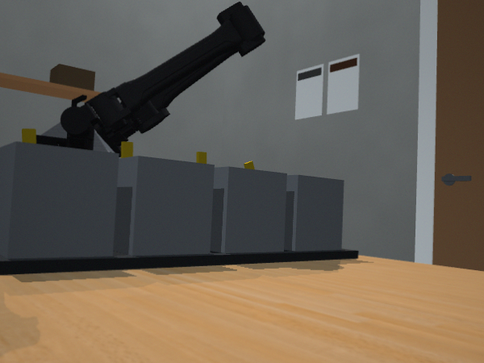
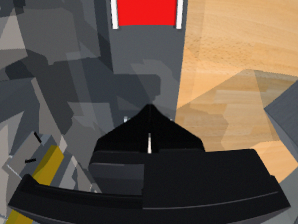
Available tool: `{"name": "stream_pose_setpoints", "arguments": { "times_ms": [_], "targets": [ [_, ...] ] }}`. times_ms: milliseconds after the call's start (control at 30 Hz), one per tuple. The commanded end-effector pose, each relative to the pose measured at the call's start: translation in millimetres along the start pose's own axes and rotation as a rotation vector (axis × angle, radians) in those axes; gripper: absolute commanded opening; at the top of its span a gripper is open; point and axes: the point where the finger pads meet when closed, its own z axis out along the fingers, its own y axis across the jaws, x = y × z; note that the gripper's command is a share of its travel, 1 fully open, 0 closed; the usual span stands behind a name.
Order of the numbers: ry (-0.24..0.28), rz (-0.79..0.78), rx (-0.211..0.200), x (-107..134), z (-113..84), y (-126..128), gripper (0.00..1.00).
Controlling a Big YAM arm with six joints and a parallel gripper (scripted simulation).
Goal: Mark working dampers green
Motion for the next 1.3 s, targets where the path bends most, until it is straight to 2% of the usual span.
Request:
{"name": "stream_pose_setpoints", "arguments": {
  "times_ms": [0, 1267],
  "targets": [
    [0.000, -0.016, -0.001, 6.7, 1.0, 3.0, 0.00],
    [0.003, -0.015, -0.002, 24.9, 0.9, 2.4, 0.00]
  ]
}}
